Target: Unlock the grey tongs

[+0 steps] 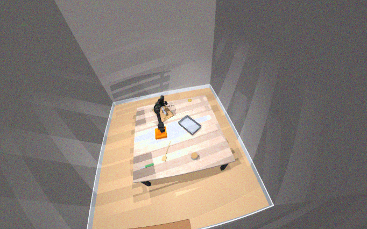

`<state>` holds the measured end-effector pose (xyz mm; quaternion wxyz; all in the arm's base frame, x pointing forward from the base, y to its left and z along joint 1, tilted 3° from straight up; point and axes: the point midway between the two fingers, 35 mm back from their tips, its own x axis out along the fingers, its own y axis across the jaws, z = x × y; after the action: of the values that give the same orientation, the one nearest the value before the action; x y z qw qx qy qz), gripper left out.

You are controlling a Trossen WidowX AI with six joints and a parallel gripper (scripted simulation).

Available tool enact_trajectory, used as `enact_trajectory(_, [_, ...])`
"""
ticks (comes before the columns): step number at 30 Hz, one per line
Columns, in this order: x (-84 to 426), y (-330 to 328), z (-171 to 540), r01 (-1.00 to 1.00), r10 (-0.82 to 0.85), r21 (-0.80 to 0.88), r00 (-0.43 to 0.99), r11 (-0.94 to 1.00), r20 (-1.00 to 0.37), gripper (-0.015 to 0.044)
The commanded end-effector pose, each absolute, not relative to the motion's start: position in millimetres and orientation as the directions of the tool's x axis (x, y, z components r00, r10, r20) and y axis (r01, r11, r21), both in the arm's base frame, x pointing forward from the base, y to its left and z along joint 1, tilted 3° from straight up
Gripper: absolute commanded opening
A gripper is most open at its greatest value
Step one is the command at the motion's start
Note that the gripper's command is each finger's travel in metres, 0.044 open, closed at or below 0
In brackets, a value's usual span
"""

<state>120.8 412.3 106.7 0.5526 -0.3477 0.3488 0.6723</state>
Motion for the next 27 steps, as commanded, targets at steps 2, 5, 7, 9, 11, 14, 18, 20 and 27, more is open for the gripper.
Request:
enact_trajectory(2, [123, 412, 122, -0.985, 0.599, 0.096, -0.163, -0.143, -0.784, -0.0150])
enact_trajectory(5, [124, 410, 129, -0.984, 0.651, 0.099, -0.171, -0.145, -0.740, -0.0150])
enact_trajectory(7, [125, 408, 134, -0.984, 0.681, 0.101, -0.175, -0.148, -0.711, -0.0150])
enact_trajectory(9, [125, 406, 139, -0.983, 0.712, 0.101, -0.180, -0.152, -0.679, -0.0150])
enact_trajectory(11, [126, 404, 145, -0.982, 0.740, 0.100, -0.185, -0.158, -0.646, -0.0150])
enact_trajectory(14, [126, 400, 152, -0.981, 0.780, 0.097, -0.192, -0.168, -0.596, -0.0150])
enact_trajectory(18, [125, 394, 163, -0.979, 0.825, 0.088, -0.202, -0.184, -0.527, -0.0150])
enact_trajectory(20, [125, 390, 168, -0.978, 0.845, 0.082, -0.208, -0.193, -0.492, -0.0150])
enact_trajectory(27, [121, 374, 185, -0.972, 0.900, 0.049, -0.230, -0.228, -0.370, -0.0150])
